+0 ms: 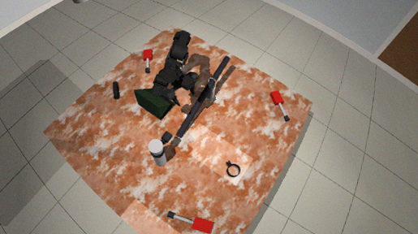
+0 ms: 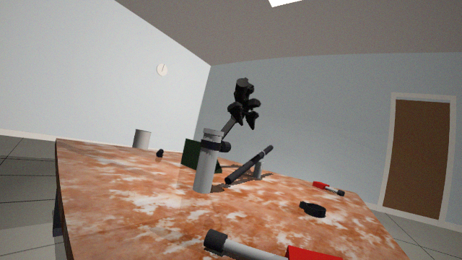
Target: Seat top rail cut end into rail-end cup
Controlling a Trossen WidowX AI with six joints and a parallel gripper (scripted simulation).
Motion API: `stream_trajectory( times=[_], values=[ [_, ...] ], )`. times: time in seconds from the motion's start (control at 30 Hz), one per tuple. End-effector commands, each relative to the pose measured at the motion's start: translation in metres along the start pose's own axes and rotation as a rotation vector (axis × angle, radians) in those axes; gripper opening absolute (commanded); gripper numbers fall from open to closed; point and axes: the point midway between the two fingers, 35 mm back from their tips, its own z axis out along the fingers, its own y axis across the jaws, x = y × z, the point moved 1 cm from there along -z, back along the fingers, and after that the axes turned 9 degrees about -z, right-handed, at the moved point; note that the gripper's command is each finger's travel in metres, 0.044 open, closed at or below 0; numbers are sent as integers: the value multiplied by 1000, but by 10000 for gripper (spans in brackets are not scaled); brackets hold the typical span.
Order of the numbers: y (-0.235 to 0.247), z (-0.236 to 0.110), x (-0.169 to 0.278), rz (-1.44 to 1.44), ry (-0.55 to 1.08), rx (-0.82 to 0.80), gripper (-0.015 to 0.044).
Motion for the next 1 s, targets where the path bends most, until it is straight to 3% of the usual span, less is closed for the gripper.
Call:
stream_trajectory(
  times=[0.0, 0.27, 0.53, 0.97],
  values=[
    [3, 5, 3, 61, 13, -11, 440],
    [22, 52, 13, 653, 241, 11, 440],
    [46, 98, 33, 1299, 476, 240, 440],
    [48, 101, 35, 1350, 491, 269, 440]
  ],
)
